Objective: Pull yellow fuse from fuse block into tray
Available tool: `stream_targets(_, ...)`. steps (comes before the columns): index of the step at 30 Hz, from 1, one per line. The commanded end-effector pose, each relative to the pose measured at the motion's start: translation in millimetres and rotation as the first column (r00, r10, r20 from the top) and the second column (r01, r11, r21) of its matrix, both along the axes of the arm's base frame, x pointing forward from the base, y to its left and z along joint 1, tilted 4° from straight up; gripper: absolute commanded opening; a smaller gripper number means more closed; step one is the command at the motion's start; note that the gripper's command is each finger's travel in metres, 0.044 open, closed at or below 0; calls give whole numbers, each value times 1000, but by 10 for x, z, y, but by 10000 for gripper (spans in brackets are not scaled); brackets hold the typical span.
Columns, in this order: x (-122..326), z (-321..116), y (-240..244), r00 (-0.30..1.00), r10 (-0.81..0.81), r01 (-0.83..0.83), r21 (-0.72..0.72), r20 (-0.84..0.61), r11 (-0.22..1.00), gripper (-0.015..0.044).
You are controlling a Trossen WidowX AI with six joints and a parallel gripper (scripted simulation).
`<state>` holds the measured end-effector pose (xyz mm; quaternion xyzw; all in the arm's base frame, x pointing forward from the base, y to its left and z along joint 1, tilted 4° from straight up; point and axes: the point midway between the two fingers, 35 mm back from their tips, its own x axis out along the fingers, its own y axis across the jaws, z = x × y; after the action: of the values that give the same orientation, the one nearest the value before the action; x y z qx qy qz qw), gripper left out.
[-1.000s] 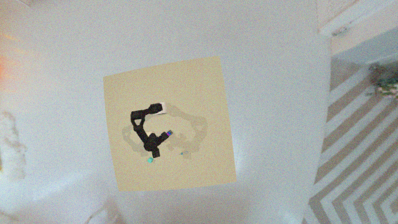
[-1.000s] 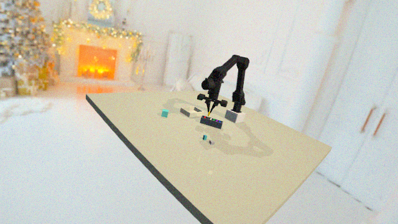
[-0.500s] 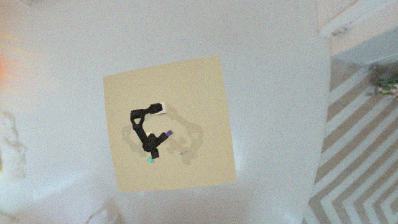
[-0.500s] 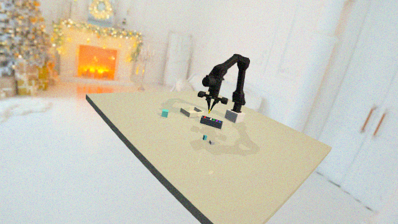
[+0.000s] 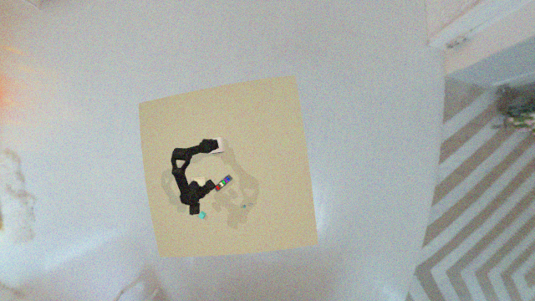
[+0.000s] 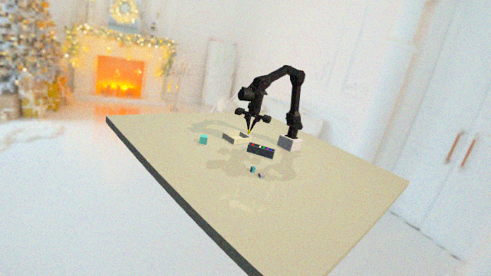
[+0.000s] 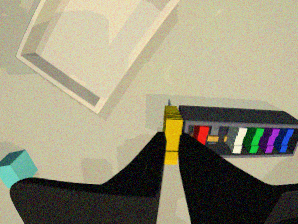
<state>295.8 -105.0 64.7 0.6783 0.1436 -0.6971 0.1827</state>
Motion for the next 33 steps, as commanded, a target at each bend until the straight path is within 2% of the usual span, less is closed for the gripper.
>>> stream_targets(1, -28, 11, -206, 1000, 3, -3, -4, -4, 1000, 0)
stream_targets(15, -284, 63, -915, 1000, 3, -3, -13, -8, 1000, 0)
stream_targets(33, -288, -170, -944, 1000, 3, -3, -13, -8, 1000, 0)
